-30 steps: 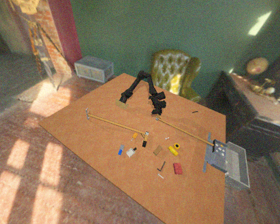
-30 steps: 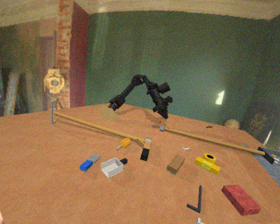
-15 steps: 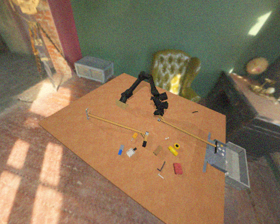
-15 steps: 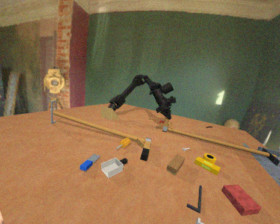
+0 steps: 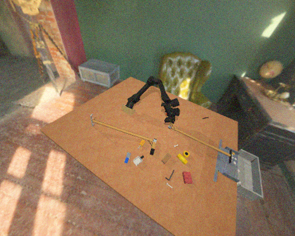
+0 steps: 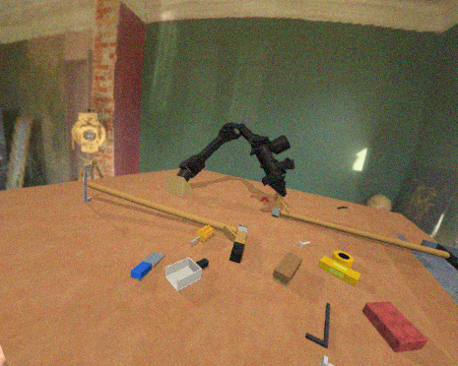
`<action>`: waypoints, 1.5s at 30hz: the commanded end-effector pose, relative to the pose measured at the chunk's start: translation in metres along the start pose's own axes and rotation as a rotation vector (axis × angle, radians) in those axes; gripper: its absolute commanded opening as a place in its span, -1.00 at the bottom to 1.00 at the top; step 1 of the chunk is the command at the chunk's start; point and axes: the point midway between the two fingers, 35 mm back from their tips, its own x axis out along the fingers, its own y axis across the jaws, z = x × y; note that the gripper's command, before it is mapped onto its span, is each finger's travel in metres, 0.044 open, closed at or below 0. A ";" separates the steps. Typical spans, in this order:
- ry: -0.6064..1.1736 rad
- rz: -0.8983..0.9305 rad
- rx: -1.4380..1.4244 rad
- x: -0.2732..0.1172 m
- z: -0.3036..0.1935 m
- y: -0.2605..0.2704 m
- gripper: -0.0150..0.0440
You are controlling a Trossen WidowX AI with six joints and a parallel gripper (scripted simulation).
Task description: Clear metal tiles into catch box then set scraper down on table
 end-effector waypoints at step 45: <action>-0.004 0.003 -0.004 0.042 0.052 -0.004 -0.49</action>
